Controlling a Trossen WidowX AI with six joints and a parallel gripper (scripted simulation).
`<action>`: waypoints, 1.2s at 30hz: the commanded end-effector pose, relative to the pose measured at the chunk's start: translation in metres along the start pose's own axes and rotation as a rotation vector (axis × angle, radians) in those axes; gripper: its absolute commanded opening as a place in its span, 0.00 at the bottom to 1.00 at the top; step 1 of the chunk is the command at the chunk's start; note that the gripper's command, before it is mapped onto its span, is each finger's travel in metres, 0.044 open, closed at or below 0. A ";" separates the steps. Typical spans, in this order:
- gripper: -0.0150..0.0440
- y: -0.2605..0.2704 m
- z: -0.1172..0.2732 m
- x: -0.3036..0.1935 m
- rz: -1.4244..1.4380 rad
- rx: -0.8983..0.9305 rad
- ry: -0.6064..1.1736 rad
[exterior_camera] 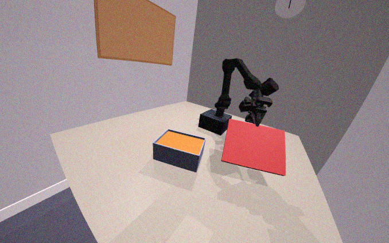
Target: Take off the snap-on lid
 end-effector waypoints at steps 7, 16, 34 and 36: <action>0.25 -0.007 -0.006 0.002 0.000 0.003 -0.002; 0.25 -0.012 -0.011 0.003 0.000 0.003 -0.002; 0.25 -0.023 -0.020 0.006 0.000 0.003 -0.002; 0.25 -0.024 -0.021 0.006 0.000 0.003 -0.002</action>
Point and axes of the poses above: the point midway between the two fingers, 35 mm back from their tips, its own z axis back along the fingers, its own y axis across the jaws, x = y × z, the point moved 3 cm from there along z, back along the fingers, and after that the axes turned 13 degrees about -z, right-handed, at the moved point
